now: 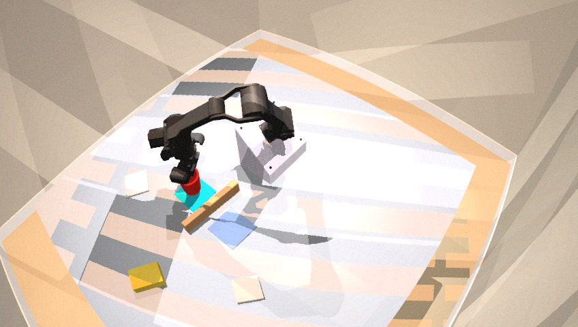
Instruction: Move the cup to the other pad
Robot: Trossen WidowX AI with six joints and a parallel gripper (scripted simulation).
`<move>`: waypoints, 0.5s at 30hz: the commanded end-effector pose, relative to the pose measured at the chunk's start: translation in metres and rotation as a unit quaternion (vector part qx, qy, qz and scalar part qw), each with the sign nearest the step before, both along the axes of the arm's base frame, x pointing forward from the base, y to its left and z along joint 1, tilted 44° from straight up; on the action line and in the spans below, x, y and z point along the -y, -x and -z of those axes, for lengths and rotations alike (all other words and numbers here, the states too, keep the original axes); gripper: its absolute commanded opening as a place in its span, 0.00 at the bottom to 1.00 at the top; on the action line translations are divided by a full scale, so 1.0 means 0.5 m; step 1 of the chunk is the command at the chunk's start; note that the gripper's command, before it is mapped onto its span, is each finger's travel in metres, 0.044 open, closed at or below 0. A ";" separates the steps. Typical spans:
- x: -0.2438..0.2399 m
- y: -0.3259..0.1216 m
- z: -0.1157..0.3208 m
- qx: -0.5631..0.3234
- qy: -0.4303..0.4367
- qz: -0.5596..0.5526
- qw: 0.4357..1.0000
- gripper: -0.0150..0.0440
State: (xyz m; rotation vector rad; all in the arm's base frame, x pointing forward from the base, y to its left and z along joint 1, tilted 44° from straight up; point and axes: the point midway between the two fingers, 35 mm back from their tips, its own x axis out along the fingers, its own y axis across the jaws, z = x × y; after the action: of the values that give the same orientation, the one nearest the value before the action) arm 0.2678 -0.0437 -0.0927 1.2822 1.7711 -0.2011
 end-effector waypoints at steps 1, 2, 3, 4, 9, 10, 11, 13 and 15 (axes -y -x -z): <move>-0.015 0.006 0.012 -0.004 -0.004 0.002 1.000 0.25; -0.017 0.006 0.015 -0.004 -0.004 0.002 1.000 0.25; -0.020 0.007 0.017 -0.004 -0.004 0.002 1.000 0.25; -0.022 0.007 0.020 -0.004 -0.004 0.002 1.000 0.25; -0.026 0.008 0.023 -0.004 -0.005 0.002 1.000 0.25; -0.019 0.004 0.019 -0.001 -0.001 -0.001 1.000 0.25; -0.019 0.004 0.019 -0.001 -0.001 -0.001 1.000 0.25; -0.019 0.004 0.019 -0.001 -0.001 -0.001 1.000 0.25; -0.019 0.004 0.019 -0.001 -0.001 -0.001 1.000 0.25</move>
State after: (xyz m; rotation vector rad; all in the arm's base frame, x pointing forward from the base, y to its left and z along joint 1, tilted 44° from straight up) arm 0.2656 -0.0337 -0.1027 1.2838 1.7746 -0.2004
